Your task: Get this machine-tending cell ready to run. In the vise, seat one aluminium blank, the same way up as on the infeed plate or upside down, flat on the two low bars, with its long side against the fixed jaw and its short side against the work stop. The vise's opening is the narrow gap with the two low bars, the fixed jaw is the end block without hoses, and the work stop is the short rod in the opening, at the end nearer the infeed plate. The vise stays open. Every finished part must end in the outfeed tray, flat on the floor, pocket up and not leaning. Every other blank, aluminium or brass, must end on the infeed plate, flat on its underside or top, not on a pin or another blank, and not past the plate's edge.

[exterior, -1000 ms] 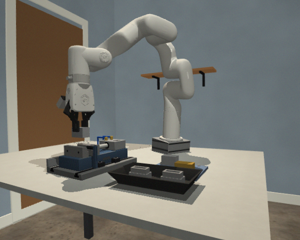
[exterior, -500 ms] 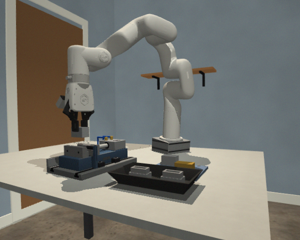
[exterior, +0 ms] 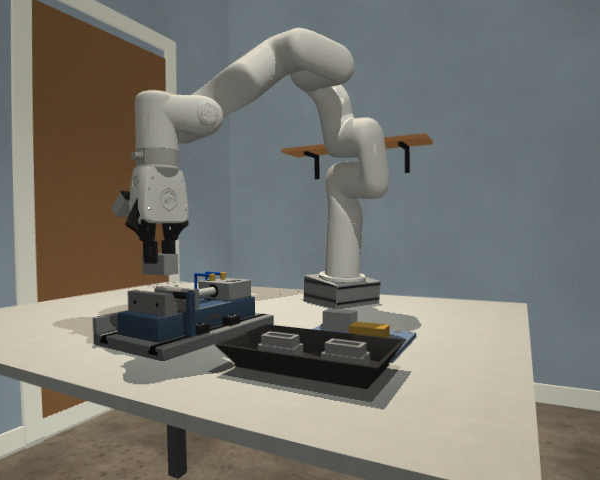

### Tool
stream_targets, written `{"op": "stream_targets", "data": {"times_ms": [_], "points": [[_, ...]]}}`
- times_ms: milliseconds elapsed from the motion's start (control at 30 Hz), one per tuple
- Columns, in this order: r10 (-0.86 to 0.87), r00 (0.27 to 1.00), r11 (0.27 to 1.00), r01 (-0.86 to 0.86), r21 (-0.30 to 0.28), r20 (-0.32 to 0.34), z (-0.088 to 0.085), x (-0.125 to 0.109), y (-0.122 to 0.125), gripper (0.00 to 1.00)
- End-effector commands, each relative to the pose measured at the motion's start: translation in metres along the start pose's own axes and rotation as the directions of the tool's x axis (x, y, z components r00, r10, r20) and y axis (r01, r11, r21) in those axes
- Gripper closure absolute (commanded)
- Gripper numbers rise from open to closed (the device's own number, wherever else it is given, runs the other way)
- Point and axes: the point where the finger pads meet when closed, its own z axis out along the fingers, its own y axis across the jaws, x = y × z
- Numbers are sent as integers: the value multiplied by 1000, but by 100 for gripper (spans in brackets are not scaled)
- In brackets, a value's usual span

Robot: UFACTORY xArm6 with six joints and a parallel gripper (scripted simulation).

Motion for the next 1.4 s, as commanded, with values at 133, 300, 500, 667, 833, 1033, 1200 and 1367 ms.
{"op": "stream_targets", "data": {"times_ms": [133,300,500,667,833,1033,1200,1367], "points": [[0,1000,1000,0,5,-1,-1,0,-1,100],[0,1000,1000,0,5,-1,0,0,-2,100],[-1,1000,1000,1,5,-1,3,0,-2,100],[-1,1000,1000,1,5,-1,6,0,-2,100],[-1,1000,1000,1,5,-1,8,0,-2,100],[-1,1000,1000,1,5,-1,13,0,-2,100],[-1,1000,1000,1,5,-1,16,0,-2,100],[-1,1000,1000,1,5,-1,18,0,-2,100]]}}
